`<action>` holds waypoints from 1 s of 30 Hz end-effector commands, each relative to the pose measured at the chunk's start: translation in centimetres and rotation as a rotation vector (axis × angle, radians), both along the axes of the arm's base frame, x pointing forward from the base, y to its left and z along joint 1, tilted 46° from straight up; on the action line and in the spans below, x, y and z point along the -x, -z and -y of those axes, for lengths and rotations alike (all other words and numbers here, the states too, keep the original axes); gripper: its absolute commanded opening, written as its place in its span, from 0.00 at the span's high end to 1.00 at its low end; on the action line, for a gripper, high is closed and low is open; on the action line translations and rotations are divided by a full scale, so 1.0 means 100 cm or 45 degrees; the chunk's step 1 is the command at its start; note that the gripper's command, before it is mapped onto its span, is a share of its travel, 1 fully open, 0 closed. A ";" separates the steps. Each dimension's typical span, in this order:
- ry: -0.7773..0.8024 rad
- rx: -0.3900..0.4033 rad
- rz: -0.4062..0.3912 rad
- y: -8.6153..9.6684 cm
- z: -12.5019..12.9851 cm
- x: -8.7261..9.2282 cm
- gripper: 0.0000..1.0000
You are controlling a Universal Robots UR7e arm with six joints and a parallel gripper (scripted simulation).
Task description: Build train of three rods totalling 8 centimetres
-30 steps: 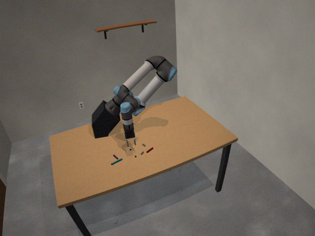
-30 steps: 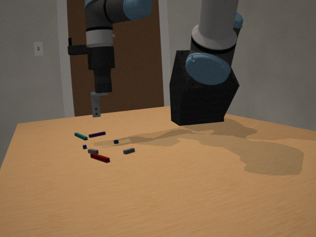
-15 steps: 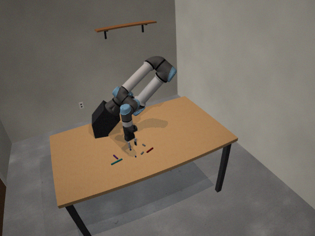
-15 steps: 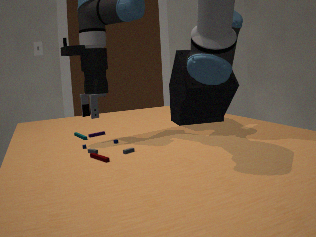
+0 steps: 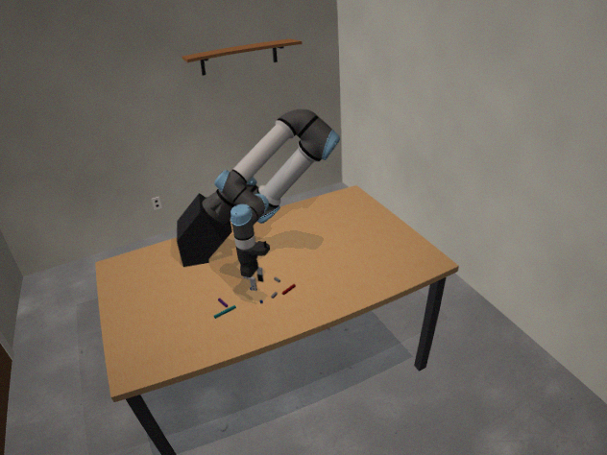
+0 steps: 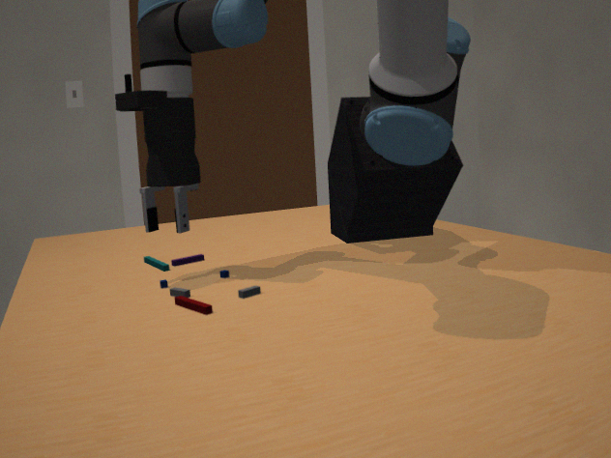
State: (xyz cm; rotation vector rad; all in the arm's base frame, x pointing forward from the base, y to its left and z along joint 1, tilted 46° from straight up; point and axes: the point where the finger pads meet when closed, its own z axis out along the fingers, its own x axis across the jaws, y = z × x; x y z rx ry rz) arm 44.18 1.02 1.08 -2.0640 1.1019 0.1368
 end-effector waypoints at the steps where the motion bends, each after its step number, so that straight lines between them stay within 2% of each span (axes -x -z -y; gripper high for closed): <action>1: -0.147 0.054 0.145 0.001 0.000 -0.004 0.00; 8: -0.350 0.126 0.344 0.004 -0.001 -0.009 0.00; 10: -0.350 0.126 0.344 0.004 -0.001 -0.009 0.00; 19: -0.563 0.202 0.552 0.008 -0.001 -0.013 0.00; 25: -0.650 0.233 0.638 0.010 -0.001 -0.015 0.00; 30: -0.677 0.243 0.665 0.011 -0.001 -0.015 0.00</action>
